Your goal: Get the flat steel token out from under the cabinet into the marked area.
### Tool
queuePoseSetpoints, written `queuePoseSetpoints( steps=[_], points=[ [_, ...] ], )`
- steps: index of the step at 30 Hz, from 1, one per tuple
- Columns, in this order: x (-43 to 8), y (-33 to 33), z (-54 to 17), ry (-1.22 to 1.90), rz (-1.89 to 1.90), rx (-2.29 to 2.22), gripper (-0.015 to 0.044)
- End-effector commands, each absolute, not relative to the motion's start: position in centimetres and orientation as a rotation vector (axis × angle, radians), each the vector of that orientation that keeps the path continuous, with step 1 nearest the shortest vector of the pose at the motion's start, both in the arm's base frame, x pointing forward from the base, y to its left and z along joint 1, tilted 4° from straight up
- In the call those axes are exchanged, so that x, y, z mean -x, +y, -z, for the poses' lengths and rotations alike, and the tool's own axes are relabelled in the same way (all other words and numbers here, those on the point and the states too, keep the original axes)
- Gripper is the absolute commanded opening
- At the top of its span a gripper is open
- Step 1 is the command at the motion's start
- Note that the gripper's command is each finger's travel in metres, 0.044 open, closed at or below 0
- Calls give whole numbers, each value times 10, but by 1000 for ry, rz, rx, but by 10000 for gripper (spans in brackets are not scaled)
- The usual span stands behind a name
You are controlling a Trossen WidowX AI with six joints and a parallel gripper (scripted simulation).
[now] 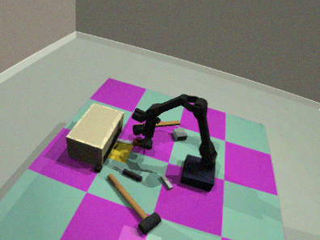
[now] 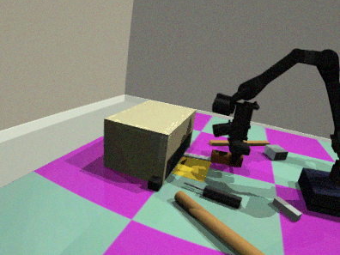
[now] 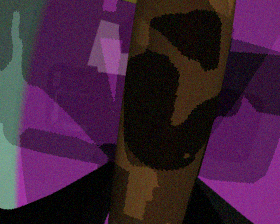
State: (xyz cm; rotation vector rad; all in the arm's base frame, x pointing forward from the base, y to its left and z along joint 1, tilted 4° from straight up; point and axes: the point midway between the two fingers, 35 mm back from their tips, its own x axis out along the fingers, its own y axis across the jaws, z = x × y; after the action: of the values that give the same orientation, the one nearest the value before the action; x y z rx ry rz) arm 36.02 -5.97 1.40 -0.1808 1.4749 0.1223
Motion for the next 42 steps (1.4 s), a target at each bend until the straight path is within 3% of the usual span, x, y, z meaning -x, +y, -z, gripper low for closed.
queuePoseSetpoints(
  steps=[1,42],
  points=[
    [-366,-59,-15,1473,-116,178,0],
    [-405,-52,-19,1470,-116,177,0]
  ],
)
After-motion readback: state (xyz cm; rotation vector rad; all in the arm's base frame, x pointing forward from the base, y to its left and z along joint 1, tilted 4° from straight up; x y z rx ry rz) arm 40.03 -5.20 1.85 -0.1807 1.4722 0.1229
